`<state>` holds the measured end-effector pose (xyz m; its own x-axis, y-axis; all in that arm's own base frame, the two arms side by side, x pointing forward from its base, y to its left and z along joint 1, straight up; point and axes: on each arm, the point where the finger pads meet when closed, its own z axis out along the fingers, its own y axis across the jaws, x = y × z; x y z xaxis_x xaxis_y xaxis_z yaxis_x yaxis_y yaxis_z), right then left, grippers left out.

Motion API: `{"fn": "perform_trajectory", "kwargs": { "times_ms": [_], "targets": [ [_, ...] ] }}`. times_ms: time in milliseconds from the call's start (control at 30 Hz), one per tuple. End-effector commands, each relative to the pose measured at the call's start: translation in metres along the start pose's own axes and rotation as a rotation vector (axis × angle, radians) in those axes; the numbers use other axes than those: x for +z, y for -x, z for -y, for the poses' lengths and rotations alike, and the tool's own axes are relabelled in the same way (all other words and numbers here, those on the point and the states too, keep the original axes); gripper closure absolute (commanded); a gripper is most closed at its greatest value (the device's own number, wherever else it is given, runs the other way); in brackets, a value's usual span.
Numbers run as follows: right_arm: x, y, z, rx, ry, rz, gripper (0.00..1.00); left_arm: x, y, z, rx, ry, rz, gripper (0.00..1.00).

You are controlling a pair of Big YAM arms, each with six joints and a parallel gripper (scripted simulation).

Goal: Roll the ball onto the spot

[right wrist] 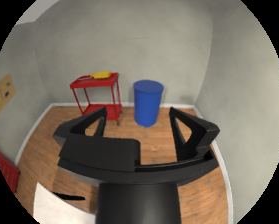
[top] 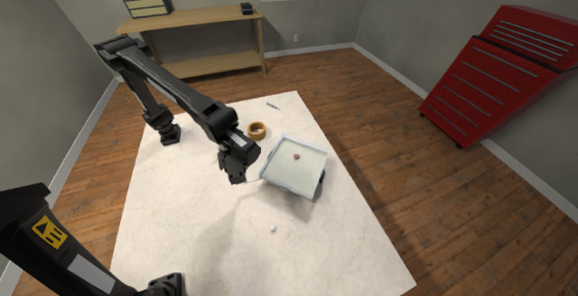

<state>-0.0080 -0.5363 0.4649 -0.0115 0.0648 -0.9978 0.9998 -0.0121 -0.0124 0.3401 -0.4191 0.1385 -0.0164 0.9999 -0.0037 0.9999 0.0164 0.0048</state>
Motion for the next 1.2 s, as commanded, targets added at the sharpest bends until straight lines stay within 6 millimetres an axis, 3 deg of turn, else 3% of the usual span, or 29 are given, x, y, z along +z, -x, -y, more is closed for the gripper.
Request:
{"fn": "perform_trajectory", "kwargs": {
  "times_ms": [0, 1100, 1133, 1167],
  "targets": [
    [0.0062, 0.0360, 0.0077, 0.013, -0.015, 0.065, 0.00, -0.0164, -0.0120, -0.0084, 0.003, 0.008, 0.014, 1.00],
    [0.0062, 0.0360, 0.0077, 0.013, -0.015, 0.065, 0.00, -0.0173, -0.0155, -0.0093, 0.003, 0.009, 0.010, 1.00],
    [0.0062, 0.0360, 0.0077, 0.013, -0.015, 0.065, 0.00, -0.0173, -0.0155, -0.0093, 0.003, 0.009, 0.010, 0.43],
    [0.0062, 0.0360, 0.0077, 0.013, -0.015, 0.065, 0.00, -0.0177, -0.0152, -0.0095, 0.003, 0.009, 0.011, 0.43]
  ]
}}
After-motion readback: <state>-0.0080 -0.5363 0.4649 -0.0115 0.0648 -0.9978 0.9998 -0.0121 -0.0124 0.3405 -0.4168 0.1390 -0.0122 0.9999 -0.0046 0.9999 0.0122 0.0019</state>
